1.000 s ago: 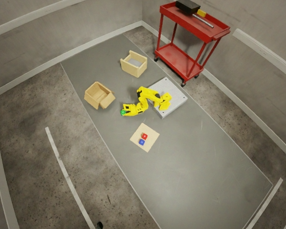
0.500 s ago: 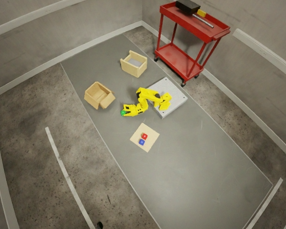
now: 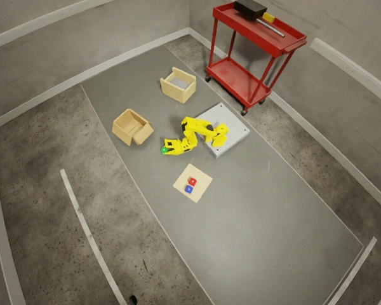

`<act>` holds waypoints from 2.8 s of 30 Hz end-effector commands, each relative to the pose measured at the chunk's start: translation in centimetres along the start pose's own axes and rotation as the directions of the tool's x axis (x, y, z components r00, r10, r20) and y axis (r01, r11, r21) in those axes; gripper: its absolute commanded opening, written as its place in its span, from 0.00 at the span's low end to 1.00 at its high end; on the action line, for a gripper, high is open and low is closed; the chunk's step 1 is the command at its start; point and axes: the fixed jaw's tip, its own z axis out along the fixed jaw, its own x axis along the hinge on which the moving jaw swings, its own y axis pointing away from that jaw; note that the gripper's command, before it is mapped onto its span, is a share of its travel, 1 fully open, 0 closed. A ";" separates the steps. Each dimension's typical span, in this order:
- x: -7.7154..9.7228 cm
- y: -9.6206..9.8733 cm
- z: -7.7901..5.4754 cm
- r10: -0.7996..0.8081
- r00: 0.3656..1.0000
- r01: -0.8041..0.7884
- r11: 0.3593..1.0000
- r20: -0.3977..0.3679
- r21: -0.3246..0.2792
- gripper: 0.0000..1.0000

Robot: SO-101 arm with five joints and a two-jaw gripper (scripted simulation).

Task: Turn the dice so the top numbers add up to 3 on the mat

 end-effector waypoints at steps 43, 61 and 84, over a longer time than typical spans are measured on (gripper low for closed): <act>0.0 -0.2 0.1 -0.005 1.000 0.005 1.000 0.010 0.007 0.35; -1.2 -0.2 -0.1 -0.005 1.000 0.005 1.000 0.010 0.007 0.36; -4.8 -0.2 -1.7 -0.005 1.000 0.005 1.000 0.010 0.008 0.36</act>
